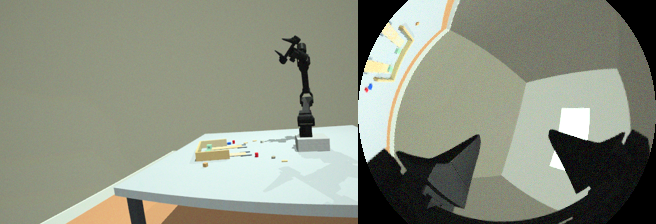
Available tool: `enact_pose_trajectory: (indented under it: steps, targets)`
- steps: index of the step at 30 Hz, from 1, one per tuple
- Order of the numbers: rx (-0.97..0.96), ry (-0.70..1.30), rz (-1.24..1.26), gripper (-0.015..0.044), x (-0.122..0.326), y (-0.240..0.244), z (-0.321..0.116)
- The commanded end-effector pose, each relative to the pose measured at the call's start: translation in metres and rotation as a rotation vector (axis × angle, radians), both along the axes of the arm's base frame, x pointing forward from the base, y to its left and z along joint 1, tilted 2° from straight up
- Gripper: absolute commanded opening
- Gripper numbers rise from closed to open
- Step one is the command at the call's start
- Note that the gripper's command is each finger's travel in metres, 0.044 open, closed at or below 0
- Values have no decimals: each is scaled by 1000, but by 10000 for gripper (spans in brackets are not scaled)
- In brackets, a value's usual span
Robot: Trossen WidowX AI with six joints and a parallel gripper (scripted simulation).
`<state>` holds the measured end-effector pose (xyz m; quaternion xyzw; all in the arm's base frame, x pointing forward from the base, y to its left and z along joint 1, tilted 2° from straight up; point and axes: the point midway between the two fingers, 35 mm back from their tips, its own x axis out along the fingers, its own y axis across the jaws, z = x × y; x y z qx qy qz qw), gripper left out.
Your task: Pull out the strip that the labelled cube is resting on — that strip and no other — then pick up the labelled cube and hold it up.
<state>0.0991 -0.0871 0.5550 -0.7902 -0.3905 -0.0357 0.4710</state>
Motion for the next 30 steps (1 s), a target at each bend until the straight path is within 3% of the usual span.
enact_pose_trajectory:
  steps: [1,9,17,23,30]
  targets:
    - [3,5,2,400,-1,3,0]
    - [144,285,61,400,-2,115,-14]
    - [368,659,52,400,53,205,-76]
    - [619,956,-15,400,113,235,-148]
    - [987,1247,-143,400,174,229,-241]
